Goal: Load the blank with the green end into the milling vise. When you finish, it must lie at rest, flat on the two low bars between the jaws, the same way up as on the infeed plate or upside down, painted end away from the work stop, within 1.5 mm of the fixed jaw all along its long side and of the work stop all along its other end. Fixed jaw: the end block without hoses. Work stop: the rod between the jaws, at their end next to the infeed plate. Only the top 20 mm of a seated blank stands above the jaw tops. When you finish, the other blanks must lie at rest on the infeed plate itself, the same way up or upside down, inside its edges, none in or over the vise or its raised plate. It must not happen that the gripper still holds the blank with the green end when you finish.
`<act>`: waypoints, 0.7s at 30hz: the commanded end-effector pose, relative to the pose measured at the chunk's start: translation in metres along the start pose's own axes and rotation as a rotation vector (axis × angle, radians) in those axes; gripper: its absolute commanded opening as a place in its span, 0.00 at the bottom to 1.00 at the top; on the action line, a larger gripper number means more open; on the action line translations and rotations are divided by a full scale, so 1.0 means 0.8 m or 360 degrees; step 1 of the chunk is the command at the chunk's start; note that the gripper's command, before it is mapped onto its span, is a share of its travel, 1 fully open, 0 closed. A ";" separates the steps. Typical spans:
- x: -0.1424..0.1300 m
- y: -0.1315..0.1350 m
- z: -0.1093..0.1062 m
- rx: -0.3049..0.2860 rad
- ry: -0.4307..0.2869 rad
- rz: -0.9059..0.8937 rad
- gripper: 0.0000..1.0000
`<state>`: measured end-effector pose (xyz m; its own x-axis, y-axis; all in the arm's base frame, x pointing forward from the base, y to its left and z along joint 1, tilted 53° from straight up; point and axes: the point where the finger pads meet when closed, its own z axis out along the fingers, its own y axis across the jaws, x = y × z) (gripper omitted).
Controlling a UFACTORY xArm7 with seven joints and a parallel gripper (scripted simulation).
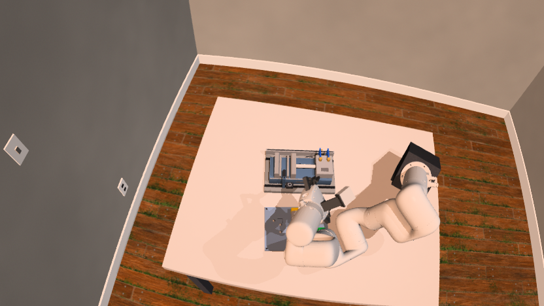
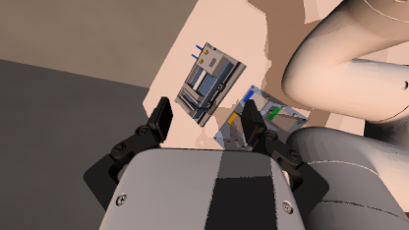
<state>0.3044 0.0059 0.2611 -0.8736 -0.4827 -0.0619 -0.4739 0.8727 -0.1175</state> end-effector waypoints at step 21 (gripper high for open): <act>-0.006 -0.004 -0.013 -0.0067 -0.0381 -0.0411 1.00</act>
<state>0.3086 0.0067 0.2702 -0.7255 -0.6516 -0.2214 -0.6442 0.7562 -0.1148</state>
